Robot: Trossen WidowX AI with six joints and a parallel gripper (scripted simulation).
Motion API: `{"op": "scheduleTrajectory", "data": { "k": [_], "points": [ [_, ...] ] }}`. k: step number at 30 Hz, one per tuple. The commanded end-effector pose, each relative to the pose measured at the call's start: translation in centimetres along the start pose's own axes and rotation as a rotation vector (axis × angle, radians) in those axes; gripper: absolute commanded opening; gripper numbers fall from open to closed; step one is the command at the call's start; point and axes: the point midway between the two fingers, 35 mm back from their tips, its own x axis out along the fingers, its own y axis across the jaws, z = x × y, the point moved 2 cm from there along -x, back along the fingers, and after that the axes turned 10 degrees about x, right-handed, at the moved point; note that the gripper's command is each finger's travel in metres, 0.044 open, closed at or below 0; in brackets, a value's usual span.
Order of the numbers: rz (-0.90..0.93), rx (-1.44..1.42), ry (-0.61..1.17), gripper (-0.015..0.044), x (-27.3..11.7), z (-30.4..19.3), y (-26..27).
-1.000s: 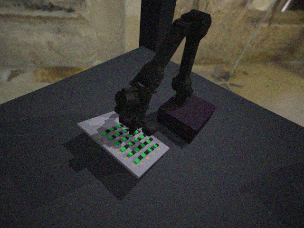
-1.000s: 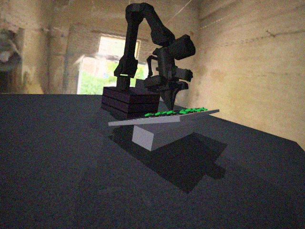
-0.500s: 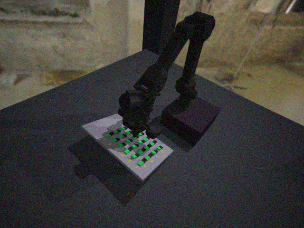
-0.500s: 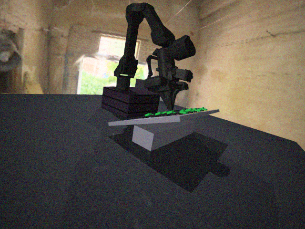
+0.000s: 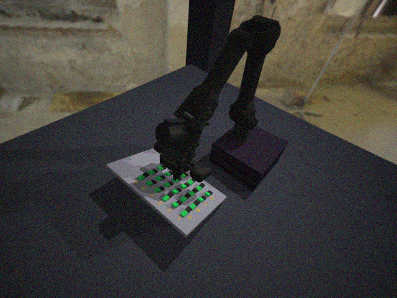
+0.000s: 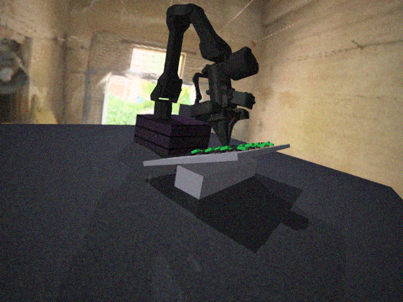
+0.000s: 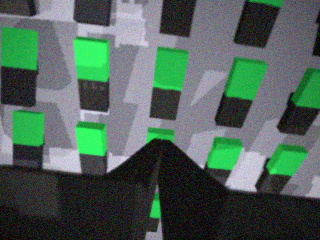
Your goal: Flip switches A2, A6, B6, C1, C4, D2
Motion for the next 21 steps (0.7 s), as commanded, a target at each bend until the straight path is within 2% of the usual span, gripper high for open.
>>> {"op": "scheduleTrajectory", "data": {
  "k": [1,14,19,21],
  "points": [
    [0.004,-0.004,-0.002,0.0000,0.1,0.0,0.1],
    [0.000,0.000,0.000,0.0000,0.0,0.0,0.0],
    [0.007,-0.003,-0.022,0.0000,-5.4,-0.1,0.0],
    [0.008,-0.004,-0.026,0.0000,-6.3,-0.3,0.0]
  ]
}}
